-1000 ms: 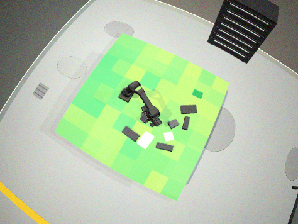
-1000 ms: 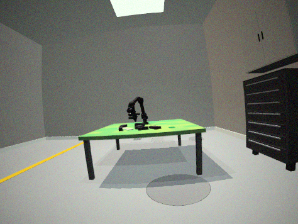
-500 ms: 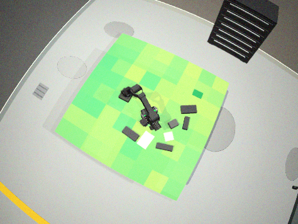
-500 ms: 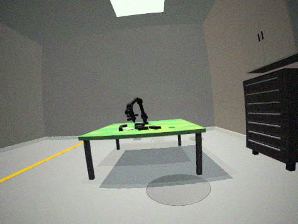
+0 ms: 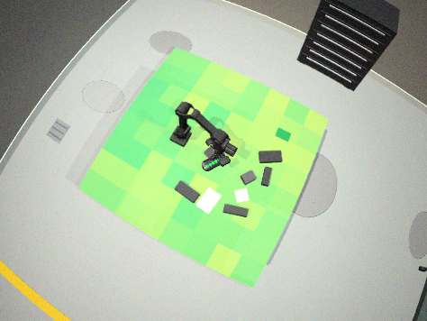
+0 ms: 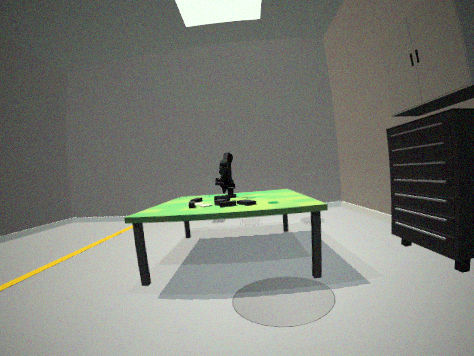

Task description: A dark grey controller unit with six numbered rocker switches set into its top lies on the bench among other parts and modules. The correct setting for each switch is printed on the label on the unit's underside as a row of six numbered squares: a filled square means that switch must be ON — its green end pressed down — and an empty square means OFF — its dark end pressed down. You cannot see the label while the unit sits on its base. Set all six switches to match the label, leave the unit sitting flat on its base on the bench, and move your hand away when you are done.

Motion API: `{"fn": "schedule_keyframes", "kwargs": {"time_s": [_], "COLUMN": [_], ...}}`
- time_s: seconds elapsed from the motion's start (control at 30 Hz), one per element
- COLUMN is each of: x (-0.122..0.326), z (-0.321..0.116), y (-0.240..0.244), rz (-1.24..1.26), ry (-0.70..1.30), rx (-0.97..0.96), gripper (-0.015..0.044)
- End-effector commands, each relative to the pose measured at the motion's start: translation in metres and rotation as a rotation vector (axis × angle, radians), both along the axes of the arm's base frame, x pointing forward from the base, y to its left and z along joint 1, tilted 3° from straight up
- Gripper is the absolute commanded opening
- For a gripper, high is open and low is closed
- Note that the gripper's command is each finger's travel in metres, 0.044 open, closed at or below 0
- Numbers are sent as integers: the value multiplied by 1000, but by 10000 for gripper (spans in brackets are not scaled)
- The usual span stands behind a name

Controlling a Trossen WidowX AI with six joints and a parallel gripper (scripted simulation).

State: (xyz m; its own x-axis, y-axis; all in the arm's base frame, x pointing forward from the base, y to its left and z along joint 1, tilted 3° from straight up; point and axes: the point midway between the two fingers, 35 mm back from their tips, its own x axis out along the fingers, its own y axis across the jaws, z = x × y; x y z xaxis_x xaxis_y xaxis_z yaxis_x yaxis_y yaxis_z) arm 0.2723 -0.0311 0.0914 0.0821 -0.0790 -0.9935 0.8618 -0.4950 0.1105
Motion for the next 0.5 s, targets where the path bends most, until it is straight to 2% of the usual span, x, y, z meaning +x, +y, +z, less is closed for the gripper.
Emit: {"fn": "schedule_keyframes", "kwargs": {"time_s": [0.0, 0.2, 0.47], "x": [-12, -32, -32], "z": [-3, -10, -11], "y": [21, 49, 50], "rz": [-7, -16, -17], "ry": [-92, -246, -251], "rx": [-30, -34, -33], "gripper": [0, 0, 0]}}
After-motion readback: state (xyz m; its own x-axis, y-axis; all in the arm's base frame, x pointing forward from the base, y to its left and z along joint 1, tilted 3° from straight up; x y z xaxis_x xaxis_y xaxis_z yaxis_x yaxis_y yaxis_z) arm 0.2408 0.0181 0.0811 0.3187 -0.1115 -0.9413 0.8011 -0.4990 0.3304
